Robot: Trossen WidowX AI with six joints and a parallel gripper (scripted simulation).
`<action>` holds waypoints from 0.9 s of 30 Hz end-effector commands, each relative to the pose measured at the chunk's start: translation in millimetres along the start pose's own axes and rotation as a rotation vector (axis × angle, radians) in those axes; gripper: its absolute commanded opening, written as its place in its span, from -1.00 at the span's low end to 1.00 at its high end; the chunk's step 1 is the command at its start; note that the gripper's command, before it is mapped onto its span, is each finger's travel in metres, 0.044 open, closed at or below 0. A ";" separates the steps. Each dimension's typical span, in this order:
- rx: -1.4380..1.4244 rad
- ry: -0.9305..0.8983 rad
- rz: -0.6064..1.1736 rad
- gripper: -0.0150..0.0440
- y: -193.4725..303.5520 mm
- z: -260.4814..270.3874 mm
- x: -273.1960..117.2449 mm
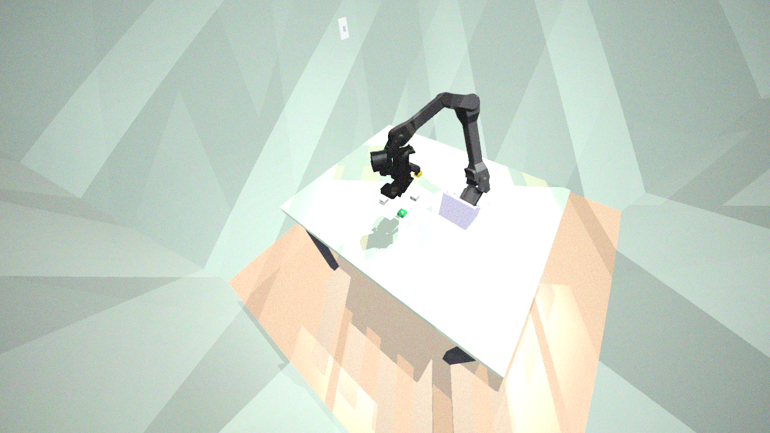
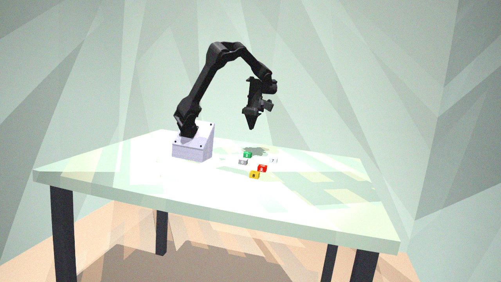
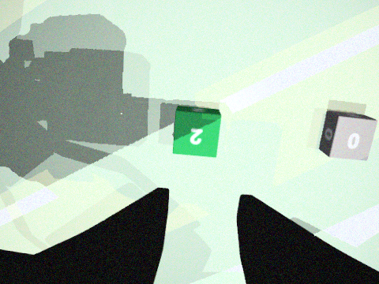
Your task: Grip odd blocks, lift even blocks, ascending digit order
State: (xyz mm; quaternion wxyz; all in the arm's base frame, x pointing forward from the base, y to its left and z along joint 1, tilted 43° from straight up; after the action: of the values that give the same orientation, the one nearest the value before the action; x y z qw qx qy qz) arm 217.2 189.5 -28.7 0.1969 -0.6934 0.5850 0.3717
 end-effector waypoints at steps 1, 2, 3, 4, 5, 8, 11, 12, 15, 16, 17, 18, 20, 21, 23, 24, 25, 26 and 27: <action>0.005 -0.006 -0.003 -0.08 -29.7 -7.3 -2.5; 0.005 -0.006 -0.004 -0.08 -42.5 -11.7 -3.0; 0.006 -0.006 -0.005 -0.08 -55.1 -16.7 -3.1; 0.007 -0.005 -0.005 -0.08 -67.5 -22.4 -2.7; 0.007 -0.004 -0.005 -0.08 -79.6 -28.5 -2.0; 0.009 -0.001 -0.005 -0.08 -97.0 -38.7 -0.2; 0.009 -0.001 -0.005 -0.08 -97.0 -38.7 -0.2; 0.009 -0.001 -0.005 -0.08 -97.0 -38.7 -0.2; 0.009 -0.001 -0.005 0.18 -99.6 -38.3 30.7; 0.009 0.000 -0.005 0.27 -99.7 -38.5 51.2; 0.009 0.001 -0.005 0.36 -98.7 -38.9 67.9; 0.010 0.002 -0.005 0.45 -97.7 -39.3 77.8; 0.010 0.003 -0.005 0.63 -97.3 -39.4 81.1; 0.010 0.003 -0.005 0.72 -97.3 -39.4 81.1; 0.010 0.003 -0.005 0.86 -97.3 -39.4 81.1; 0.010 0.003 -0.005 0.86 -97.3 -39.4 81.1; 0.010 0.003 -0.005 0.86 -97.3 -39.4 81.3; 0.010 0.003 -0.005 0.86 -97.4 -39.4 82.1; 0.010 0.003 -0.005 0.86 -97.4 -39.4 83.4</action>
State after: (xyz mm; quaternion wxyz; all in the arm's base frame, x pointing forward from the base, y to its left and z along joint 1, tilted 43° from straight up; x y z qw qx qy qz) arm 325.4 132.8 -77.4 0.2032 -0.6917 0.5871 0.3681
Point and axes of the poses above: the point midway between the two fingers, 35 mm back from their tips, its own x axis out along the fingers, its own z axis across the jaws, y = z × x, the point moved 4 cm from there along -x, back along the fingers, and after that the axes turned 11 degrees about -x, right-handed, at the moved point
